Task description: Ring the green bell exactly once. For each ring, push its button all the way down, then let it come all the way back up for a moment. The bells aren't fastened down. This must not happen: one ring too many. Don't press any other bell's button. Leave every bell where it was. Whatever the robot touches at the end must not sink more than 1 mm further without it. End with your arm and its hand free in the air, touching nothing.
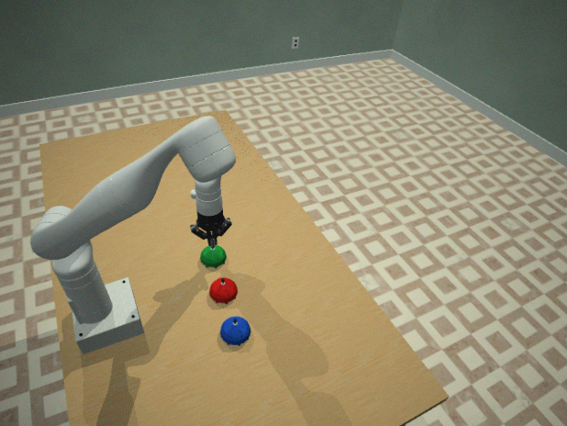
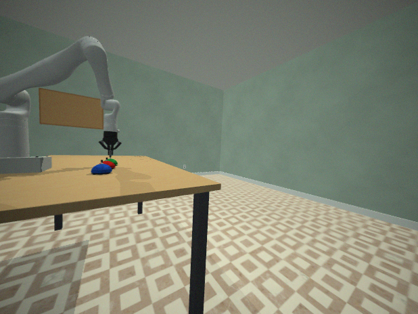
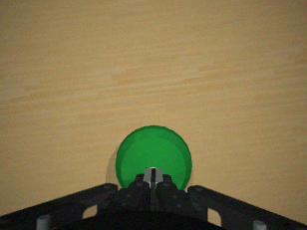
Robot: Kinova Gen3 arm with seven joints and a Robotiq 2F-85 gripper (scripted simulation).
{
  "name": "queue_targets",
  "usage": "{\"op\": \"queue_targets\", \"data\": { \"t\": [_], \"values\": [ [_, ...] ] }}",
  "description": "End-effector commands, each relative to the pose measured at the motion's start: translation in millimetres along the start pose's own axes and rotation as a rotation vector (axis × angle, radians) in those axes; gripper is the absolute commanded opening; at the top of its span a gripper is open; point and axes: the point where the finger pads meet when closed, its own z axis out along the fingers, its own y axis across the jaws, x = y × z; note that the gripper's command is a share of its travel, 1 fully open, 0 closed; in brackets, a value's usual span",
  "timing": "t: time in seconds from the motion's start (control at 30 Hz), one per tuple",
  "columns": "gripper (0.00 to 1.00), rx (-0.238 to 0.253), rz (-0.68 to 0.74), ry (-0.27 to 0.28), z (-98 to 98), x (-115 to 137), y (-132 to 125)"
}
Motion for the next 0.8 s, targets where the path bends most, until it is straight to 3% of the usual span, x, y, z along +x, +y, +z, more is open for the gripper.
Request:
{"op": "queue_targets", "data": {
  "t": [0.0, 0.77],
  "values": [
    [0.0, 0.001, -0.001, 0.001, -0.1, 0.5, -0.4],
    [0.0, 0.001, -0.001, 0.001, 3.8, 0.5, -0.4]
  ]
}}
